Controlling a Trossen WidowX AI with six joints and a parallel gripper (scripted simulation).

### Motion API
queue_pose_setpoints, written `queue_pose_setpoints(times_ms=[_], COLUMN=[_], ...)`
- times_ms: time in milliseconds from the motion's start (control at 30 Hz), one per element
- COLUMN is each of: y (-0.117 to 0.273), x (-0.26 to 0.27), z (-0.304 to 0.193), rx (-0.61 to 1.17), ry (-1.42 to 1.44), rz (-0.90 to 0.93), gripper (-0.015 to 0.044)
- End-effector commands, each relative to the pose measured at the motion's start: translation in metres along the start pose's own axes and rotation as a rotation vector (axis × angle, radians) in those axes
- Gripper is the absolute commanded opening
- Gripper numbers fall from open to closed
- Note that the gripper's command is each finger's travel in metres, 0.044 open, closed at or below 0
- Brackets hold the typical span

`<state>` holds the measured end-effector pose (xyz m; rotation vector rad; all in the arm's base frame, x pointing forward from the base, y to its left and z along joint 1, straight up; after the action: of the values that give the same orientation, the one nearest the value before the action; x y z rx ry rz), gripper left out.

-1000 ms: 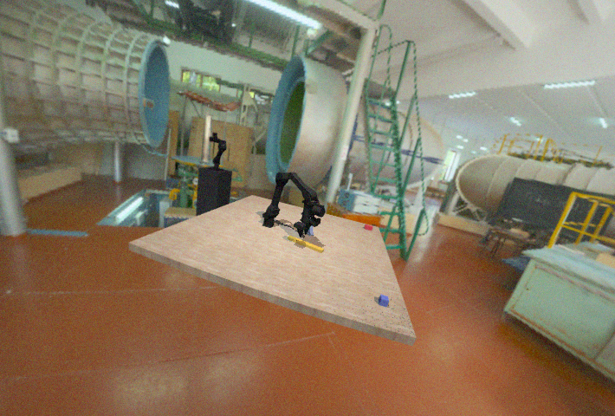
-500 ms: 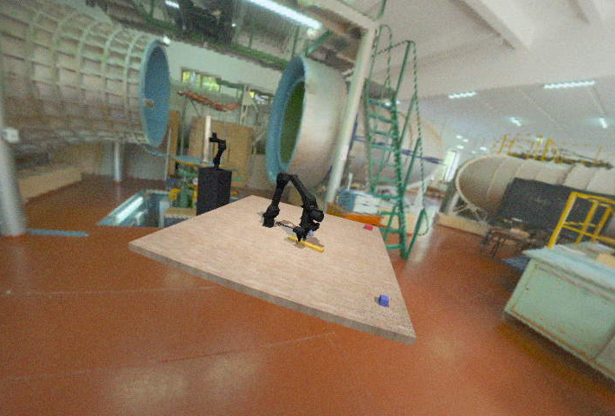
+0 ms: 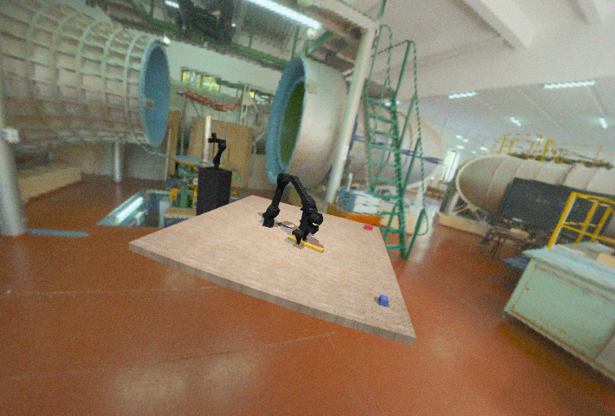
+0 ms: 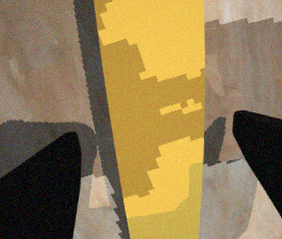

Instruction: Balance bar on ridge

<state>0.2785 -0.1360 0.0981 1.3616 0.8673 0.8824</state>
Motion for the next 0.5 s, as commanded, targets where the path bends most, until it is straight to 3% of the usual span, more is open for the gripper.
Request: queue_pose_setpoints(times_ms=[0,167,367,467], y=[-0.0009,-0.0009,-0.0004,-0.0004], x=[0.0006,0.0006,0.0,0.0], z=[-0.0001,-0.0001,-0.0001,-0.0001], rx=[0.0,0.0,0.0,0.0], ry=[0.005,0.005,0.0,0.0], rz=[0.005,0.005,0.0,0.0], gripper=[0.0315,0.0315,0.0157,0.0138])
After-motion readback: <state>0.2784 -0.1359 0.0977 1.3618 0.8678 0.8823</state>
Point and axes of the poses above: the point midway between the two fingers, 35 mm back from their tips, its own y axis back along the fingers, its own x axis across the jaws, z = x × y, the point moved 5 cm from there along y, back along the fingers, and after that the axes turned 11 degrees about -y, right-handed, at the moved point
